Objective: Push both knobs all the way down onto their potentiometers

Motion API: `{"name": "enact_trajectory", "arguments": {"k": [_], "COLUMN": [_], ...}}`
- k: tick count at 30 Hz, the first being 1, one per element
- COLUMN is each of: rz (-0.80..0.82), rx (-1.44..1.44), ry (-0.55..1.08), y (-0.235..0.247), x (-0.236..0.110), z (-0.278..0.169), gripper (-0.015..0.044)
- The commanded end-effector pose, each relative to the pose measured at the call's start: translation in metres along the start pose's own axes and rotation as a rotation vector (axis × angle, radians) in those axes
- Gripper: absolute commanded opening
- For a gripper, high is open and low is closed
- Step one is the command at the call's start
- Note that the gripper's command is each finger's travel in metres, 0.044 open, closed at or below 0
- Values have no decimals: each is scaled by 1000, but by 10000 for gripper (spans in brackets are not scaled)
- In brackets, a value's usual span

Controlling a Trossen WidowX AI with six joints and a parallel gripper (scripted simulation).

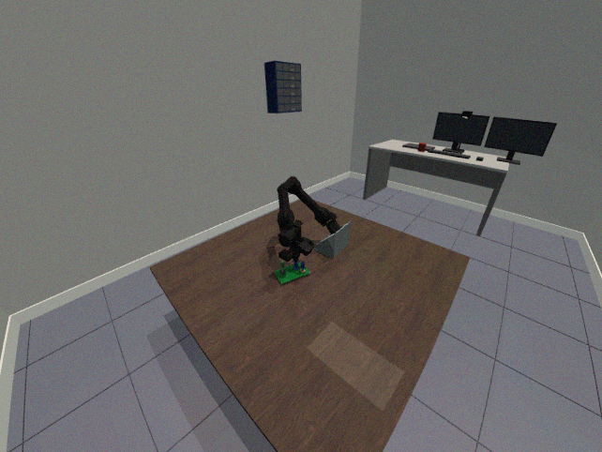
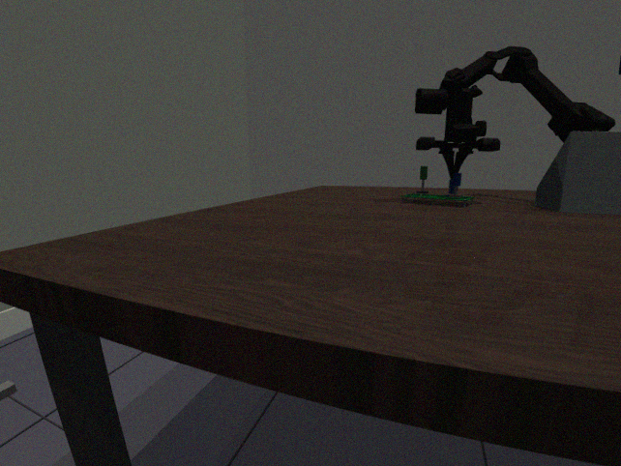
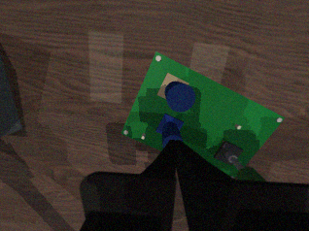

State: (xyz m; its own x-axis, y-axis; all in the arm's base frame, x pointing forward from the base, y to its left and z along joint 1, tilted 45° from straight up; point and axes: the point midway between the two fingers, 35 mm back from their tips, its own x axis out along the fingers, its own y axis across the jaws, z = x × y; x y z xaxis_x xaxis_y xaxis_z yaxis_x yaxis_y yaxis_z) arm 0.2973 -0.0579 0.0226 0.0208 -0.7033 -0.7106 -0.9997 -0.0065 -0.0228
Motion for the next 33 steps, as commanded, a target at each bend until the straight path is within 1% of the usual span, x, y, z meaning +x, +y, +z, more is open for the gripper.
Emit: {"name": "enact_trajectory", "arguments": {"k": [1,7,26,27,33], "rz": [17,17,17,20,20], "rx": [11,11,11,0,0], "ry": [6,6,4,8,8], "y": [0,0,-1,1,1], "x": [10,8,-20,-15,-15], "z": [-2,-1,-1,0,0], "gripper": [0,0,0,26,184]}}
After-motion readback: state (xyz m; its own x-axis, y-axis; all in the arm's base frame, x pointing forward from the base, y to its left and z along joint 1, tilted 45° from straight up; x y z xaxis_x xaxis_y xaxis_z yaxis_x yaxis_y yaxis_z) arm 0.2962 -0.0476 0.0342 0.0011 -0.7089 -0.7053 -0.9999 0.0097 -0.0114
